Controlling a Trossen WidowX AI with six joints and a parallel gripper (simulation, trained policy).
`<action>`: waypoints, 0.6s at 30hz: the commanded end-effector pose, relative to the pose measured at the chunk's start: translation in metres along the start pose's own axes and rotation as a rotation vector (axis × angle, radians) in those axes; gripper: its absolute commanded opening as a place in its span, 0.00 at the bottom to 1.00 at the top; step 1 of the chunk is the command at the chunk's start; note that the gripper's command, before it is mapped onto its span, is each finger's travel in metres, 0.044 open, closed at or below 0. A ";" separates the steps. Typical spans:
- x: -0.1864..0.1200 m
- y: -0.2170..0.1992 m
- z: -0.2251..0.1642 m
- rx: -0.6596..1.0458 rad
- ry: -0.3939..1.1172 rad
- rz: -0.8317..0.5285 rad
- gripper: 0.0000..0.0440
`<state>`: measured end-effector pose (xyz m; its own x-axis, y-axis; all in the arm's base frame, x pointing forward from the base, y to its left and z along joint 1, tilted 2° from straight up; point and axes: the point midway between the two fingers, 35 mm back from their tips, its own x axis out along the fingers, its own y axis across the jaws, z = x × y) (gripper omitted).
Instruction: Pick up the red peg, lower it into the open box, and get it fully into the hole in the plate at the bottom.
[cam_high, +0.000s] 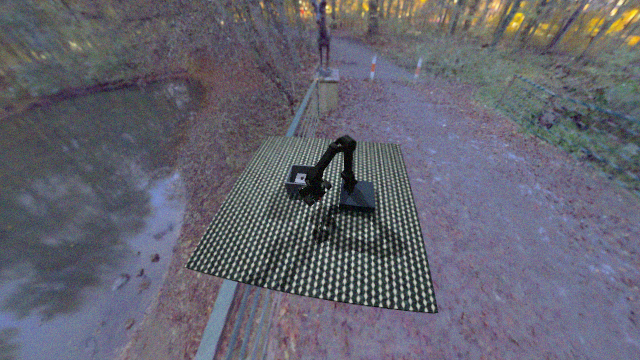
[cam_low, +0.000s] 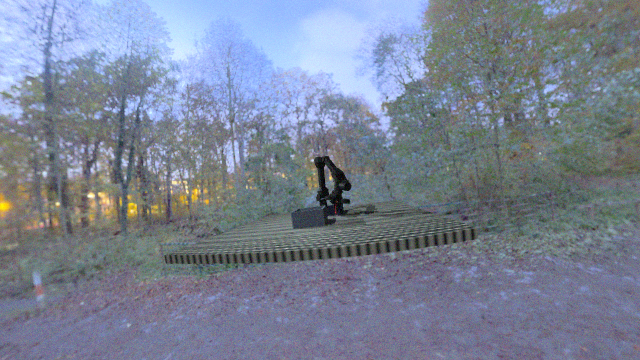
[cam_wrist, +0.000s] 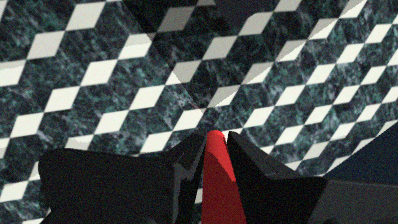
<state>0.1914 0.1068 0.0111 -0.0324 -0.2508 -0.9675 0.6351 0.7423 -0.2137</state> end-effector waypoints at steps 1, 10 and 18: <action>-0.015 -0.001 0.012 0.004 -0.035 0.006 0.00; -0.052 -0.004 0.042 0.048 -0.098 0.029 0.00; -0.075 -0.010 0.075 0.141 -0.139 0.040 0.00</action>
<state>0.2377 0.0809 0.0871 0.0858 -0.2988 -0.9505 0.7135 0.6842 -0.1507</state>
